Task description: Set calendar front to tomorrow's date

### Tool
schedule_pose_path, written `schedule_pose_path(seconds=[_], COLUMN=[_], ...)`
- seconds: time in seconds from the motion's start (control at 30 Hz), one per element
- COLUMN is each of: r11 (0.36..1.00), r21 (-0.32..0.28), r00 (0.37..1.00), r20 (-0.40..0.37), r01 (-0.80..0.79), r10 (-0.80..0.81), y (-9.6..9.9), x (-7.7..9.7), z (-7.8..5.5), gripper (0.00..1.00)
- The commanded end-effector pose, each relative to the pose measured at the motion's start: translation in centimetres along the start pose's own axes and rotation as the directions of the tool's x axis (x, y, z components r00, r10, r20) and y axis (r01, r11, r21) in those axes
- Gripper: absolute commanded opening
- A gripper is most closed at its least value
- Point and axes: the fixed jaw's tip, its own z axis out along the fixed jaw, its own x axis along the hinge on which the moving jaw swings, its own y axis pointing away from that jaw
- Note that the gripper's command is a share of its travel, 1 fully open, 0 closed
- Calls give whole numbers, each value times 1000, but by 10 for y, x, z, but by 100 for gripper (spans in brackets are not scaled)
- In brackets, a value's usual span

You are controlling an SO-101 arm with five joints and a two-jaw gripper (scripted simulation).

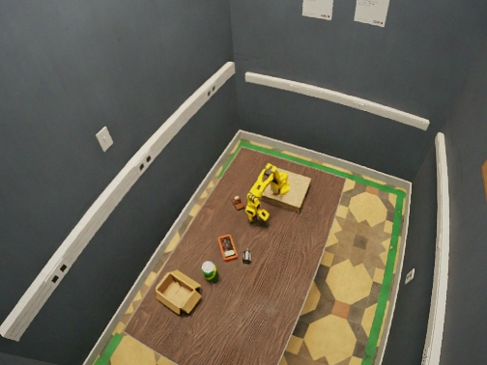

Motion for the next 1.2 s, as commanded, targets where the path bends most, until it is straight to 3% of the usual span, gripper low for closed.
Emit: schedule_pose_path(seconds=[0.0,1.17], r11=[1000,1000], r21=[-26,-26], r00=[1000,1000], r20=[6,6], r01=[-3,-3], r10=[3,3], y=[5,5], x=[-2,-2], z=[5,17], gripper=[0,0])
